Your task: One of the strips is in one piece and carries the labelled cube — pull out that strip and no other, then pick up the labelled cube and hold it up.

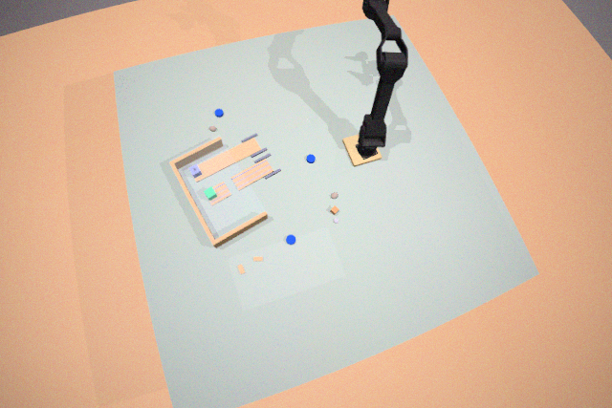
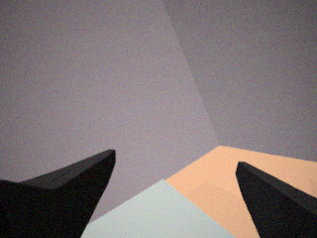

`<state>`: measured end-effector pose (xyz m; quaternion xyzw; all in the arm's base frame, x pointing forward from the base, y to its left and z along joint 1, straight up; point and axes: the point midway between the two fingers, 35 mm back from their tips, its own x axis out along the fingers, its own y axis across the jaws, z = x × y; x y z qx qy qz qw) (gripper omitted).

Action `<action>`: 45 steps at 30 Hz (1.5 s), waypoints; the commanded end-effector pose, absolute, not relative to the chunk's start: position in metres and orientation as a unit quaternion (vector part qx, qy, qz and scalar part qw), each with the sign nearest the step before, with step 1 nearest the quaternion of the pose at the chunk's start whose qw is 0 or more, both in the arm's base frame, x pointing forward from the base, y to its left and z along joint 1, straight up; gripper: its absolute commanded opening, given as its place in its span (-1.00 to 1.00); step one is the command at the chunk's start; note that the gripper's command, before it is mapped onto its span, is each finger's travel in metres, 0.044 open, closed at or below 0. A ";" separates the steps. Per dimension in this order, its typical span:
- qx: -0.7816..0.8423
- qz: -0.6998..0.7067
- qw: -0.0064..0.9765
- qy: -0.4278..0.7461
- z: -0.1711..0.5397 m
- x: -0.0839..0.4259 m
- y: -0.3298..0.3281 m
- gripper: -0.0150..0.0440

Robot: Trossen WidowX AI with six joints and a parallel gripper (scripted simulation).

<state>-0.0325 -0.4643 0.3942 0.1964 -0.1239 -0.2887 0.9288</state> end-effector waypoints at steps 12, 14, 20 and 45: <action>0.232 -0.237 0.937 -0.114 0.390 0.156 -0.428 0.86; 0.238 -0.230 0.938 -0.101 0.385 0.189 -0.410 0.86; 0.245 -0.210 0.946 -0.040 0.359 0.270 -0.340 0.86; 0.025 -0.082 0.952 0.293 0.211 0.302 -0.052 0.86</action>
